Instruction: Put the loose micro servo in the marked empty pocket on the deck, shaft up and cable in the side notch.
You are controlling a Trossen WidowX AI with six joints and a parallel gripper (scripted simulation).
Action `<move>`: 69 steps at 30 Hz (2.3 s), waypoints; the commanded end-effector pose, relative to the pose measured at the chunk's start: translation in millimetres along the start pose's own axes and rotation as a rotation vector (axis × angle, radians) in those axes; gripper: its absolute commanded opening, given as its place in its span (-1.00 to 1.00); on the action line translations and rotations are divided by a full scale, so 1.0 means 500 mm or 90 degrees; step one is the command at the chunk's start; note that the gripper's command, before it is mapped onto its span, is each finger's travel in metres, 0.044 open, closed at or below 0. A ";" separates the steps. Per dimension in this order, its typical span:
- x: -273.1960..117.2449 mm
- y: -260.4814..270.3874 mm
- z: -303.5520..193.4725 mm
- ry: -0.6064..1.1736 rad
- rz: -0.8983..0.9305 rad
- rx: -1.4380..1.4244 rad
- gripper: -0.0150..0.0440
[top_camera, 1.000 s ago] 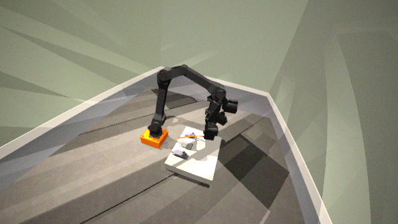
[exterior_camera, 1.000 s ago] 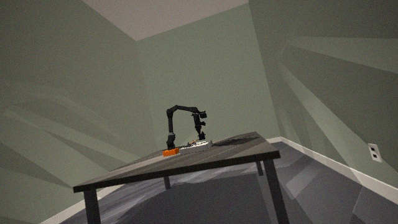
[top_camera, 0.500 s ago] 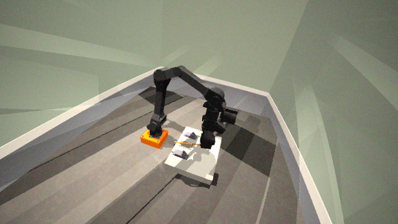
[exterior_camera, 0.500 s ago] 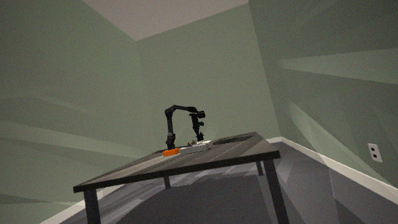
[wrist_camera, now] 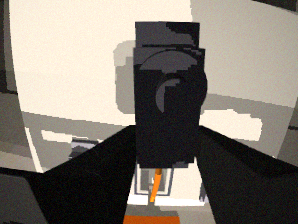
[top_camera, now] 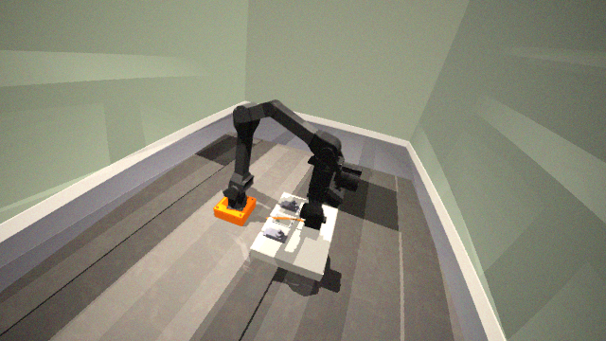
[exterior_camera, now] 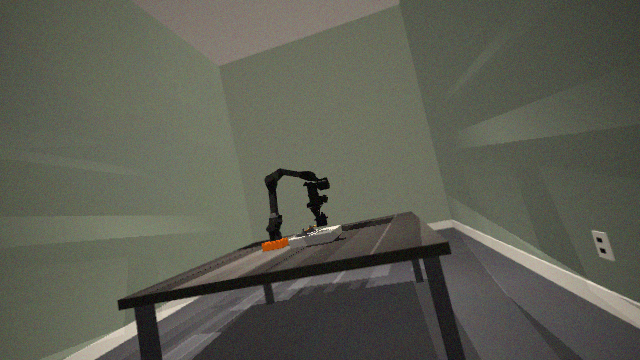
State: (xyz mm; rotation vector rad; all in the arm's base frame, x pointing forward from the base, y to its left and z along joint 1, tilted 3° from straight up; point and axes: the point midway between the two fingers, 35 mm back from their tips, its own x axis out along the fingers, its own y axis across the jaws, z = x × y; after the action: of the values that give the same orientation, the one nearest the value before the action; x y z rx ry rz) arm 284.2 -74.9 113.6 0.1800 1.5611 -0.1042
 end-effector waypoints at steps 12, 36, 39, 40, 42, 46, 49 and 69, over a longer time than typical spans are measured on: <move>0.000 0.004 -0.074 0.000 0.000 0.014 -0.49; 0.008 0.012 -0.217 0.004 0.000 0.036 -0.49; 0.017 0.011 -0.217 0.004 0.000 0.036 -0.49; 0.020 0.011 -0.217 0.004 0.000 0.036 -0.49; 0.027 0.011 -0.217 0.004 0.000 0.036 -0.49; 0.039 0.011 -0.217 0.004 0.000 0.036 -0.49; 0.041 0.011 -0.217 0.004 0.000 0.036 -0.49; 0.060 0.011 -0.217 0.004 0.000 0.036 -0.49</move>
State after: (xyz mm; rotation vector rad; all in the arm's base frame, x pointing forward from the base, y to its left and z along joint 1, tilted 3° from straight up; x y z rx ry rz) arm 178.7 -48.5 86.5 0.2225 1.5643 -0.1447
